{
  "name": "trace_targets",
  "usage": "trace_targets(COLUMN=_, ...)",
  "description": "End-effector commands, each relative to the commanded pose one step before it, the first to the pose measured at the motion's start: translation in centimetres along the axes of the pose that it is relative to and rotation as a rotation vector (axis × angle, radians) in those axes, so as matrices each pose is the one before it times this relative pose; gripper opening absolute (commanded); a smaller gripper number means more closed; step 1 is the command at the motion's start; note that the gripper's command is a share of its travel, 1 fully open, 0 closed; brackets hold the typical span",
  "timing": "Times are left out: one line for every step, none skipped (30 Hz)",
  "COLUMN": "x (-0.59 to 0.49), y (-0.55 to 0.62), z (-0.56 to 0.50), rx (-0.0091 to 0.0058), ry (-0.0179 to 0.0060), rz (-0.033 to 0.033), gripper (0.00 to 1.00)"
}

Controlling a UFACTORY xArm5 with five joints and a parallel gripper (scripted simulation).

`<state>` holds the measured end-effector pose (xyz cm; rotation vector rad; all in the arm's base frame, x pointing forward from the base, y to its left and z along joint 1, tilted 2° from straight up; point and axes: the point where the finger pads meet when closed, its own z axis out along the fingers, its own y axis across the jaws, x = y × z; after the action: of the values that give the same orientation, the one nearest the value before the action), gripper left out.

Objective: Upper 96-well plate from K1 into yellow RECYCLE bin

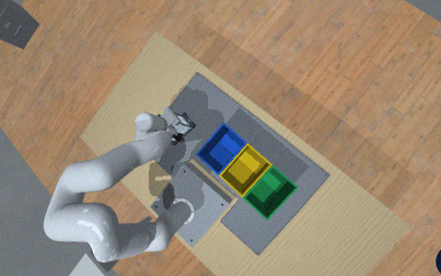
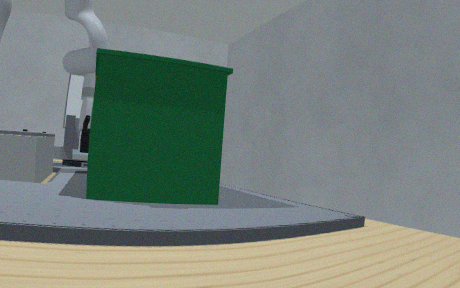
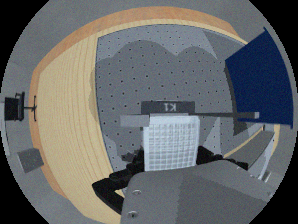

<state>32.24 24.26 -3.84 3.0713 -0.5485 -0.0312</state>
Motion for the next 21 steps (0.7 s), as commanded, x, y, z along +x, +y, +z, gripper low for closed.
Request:
trace_targets(x=0.071, y=-0.111, z=-0.098, rx=0.00279, ry=0.00178, rz=0.00000, gripper=1.00)
trace_targets(x=0.000, y=0.000, z=0.000, rx=0.00000, ry=0.00000, rz=0.00000, gripper=1.00)
trace_targets(x=0.000, y=0.000, z=0.000, rx=0.00000, ry=0.00000, rz=0.00000, gripper=1.00)
trace_targets(x=0.000, y=0.000, z=0.000, rx=0.00000, ry=0.00000, rz=0.00000, gripper=1.00)
trace_targets(x=0.000, y=0.000, z=-0.066, rx=0.00000, ry=0.00000, rz=0.00000, gripper=0.00)
trace_targets(x=0.000, y=0.000, z=0.000, rx=0.00000, ry=0.00000, rz=0.00000, gripper=0.00)
trace_targets(x=0.000, y=0.000, z=0.000, rx=0.00000, ry=0.00000, rz=0.00000, gripper=0.00)
trace_targets(x=0.000, y=0.000, z=0.000, rx=0.00000, ry=0.00000, rz=0.00000, gripper=0.00)
trace_targets(x=0.000, y=0.000, z=0.000, rx=0.00000, ry=0.00000, rz=0.00000, gripper=0.00)
trace_targets(x=0.000, y=0.000, z=0.000, rx=0.00000, ry=0.00000, rz=0.00000, gripper=0.00)
trace_targets(x=0.000, y=0.000, z=0.000, rx=0.00000, ry=0.00000, rz=0.00000, gripper=0.00)
trace_targets(x=0.000, y=0.000, z=0.000, rx=0.00000, ry=0.00000, rz=0.00000, gripper=0.00)
trace_targets(x=0.000, y=0.000, z=0.000, rx=0.00000, ry=0.00000, rz=0.00000, gripper=0.00)
trace_targets(x=0.000, y=0.000, z=0.000, rx=0.00000, ry=0.00000, rz=0.00000, gripper=0.00)
trace_targets(x=0.000, y=0.000, z=0.000, rx=0.00000, ry=0.00000, rz=0.00000, gripper=0.00)
trace_targets(x=0.000, y=0.000, z=0.000, rx=0.00000, ry=0.00000, rz=0.00000, gripper=0.00)
trace_targets(x=0.000, y=0.000, z=0.000, rx=0.00000, ry=0.00000, rz=0.00000, gripper=0.00)
trace_targets(x=0.000, y=0.000, z=0.000, rx=0.00000, ry=0.00000, rz=0.00000, gripper=0.00)
trace_targets(x=0.000, y=0.000, z=0.000, rx=0.00000, ry=0.00000, rz=0.00000, gripper=0.00)
trace_targets(x=0.000, y=0.000, z=0.000, rx=0.00000, ry=0.00000, rz=0.00000, gripper=0.00)
trace_targets(x=0.000, y=0.000, z=0.000, rx=0.00000, ry=0.00000, rz=0.00000, gripper=0.00)
